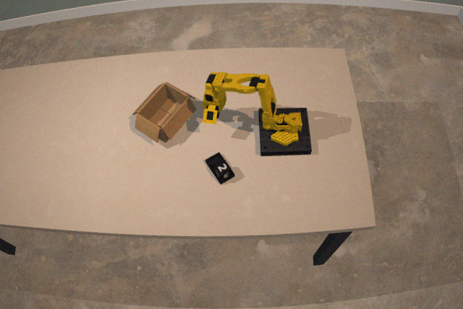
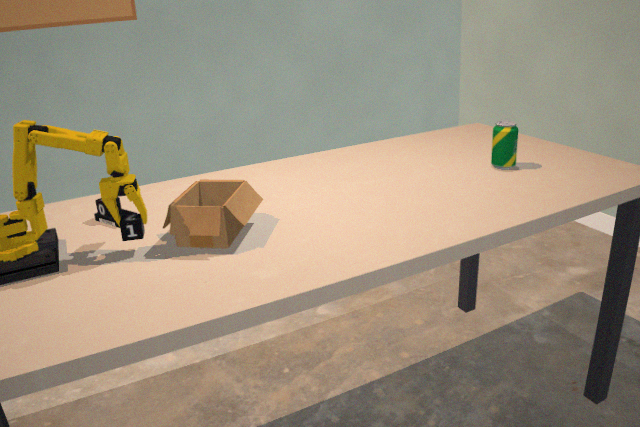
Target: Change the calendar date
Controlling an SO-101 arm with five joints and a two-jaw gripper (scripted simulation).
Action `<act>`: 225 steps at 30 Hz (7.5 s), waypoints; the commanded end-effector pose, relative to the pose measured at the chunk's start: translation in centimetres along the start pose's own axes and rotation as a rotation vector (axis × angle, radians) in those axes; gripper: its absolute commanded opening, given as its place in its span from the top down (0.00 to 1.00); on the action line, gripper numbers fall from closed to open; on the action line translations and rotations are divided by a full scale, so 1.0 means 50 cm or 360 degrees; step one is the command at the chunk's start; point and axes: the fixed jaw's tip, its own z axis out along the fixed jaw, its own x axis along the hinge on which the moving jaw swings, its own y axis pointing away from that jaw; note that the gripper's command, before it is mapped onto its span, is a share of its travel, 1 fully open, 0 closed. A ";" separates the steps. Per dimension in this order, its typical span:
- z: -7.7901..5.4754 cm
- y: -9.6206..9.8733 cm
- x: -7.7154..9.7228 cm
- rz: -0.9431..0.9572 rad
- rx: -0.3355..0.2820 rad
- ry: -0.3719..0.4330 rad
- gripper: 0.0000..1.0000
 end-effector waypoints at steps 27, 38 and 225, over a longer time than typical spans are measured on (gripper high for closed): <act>0.020 0.001 -0.004 -0.0027 0.0018 0.0000 1.00; 0.029 0.000 -0.004 -0.0027 0.0018 0.0000 1.00; -0.225 -0.016 -0.002 -0.0026 0.0783 0.0063 0.65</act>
